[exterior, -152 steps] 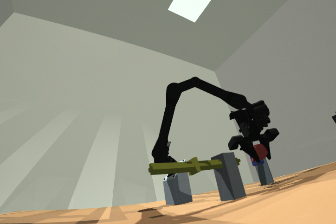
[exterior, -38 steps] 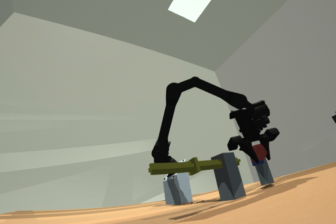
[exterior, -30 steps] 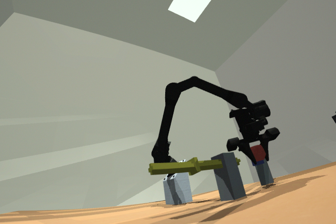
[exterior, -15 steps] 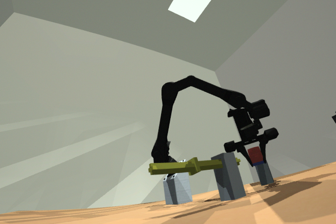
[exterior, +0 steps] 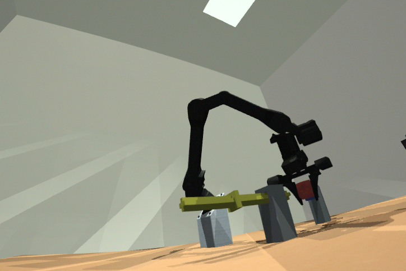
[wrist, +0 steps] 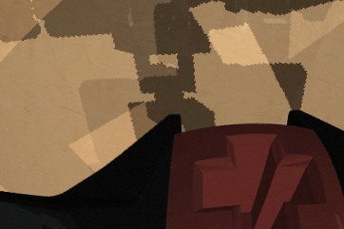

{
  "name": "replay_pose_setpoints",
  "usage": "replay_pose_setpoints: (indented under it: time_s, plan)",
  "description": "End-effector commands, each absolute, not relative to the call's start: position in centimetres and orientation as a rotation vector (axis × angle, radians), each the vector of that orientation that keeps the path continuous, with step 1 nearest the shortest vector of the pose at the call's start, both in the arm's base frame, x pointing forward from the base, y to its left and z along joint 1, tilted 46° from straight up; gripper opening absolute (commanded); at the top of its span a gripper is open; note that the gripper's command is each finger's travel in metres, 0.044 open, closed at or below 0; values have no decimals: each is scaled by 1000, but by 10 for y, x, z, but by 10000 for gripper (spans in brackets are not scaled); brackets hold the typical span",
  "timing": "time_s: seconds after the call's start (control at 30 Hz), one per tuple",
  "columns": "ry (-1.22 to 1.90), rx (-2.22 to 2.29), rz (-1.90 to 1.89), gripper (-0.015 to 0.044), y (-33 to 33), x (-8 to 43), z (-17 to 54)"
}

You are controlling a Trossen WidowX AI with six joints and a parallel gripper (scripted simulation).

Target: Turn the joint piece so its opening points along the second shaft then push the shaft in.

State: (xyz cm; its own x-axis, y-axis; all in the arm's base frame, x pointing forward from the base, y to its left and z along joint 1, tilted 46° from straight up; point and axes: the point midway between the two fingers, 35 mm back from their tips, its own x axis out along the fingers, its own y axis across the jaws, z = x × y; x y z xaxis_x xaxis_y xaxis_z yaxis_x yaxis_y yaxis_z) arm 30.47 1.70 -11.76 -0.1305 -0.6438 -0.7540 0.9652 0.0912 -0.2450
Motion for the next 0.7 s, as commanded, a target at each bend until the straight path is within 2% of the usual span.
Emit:
replay_pose_setpoints:
  time_s: [0.0, 0.67]
  plan:
    - [874, 544, -1495, 0, 16, 302, -118]
    - [743, 883, -1547, 0, 12, 287, -122]
